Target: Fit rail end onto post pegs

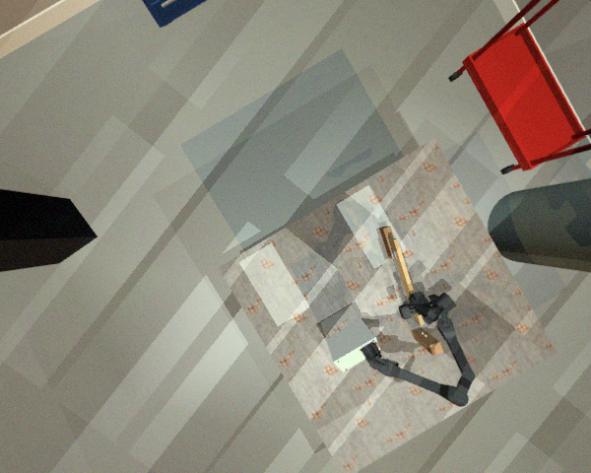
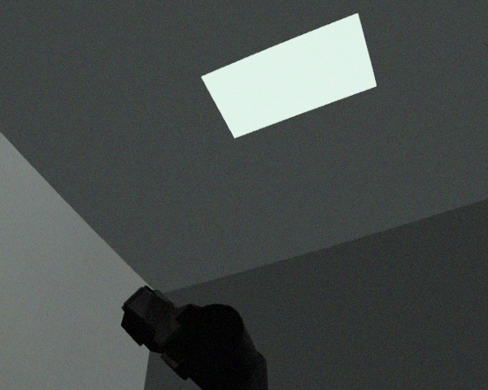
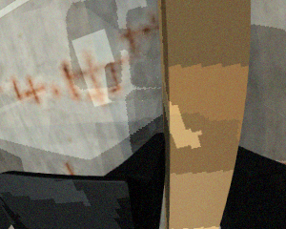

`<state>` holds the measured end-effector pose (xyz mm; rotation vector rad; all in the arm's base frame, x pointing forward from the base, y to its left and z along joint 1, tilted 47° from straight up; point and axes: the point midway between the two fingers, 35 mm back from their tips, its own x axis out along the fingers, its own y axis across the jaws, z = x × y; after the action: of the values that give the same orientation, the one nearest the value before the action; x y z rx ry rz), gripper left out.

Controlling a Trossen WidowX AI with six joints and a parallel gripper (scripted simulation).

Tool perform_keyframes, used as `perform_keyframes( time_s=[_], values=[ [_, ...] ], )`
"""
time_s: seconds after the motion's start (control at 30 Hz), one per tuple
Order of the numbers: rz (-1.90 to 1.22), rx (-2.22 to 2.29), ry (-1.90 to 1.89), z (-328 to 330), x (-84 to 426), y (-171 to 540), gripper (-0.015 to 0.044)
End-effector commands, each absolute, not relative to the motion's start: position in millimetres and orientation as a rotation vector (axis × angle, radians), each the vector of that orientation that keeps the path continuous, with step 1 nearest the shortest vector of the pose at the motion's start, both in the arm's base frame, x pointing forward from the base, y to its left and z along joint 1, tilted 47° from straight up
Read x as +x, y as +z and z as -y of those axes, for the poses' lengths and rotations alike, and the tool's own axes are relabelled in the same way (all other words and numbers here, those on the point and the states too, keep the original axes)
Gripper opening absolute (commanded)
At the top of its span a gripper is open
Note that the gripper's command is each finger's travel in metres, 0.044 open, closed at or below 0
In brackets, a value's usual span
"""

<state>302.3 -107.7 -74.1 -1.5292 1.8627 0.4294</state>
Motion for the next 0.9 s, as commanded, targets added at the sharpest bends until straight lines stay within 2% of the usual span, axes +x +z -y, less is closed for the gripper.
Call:
perform_keyframes(
  time_s=[0.0, 0.87],
  values=[
    [-1.850, -1.527, 0.433, 102.7, 304.2, -71.8, 0.0000],
    [-1.850, -1.527, 0.433, 99.0, 304.1, -68.5, 0.0000]
  ],
)
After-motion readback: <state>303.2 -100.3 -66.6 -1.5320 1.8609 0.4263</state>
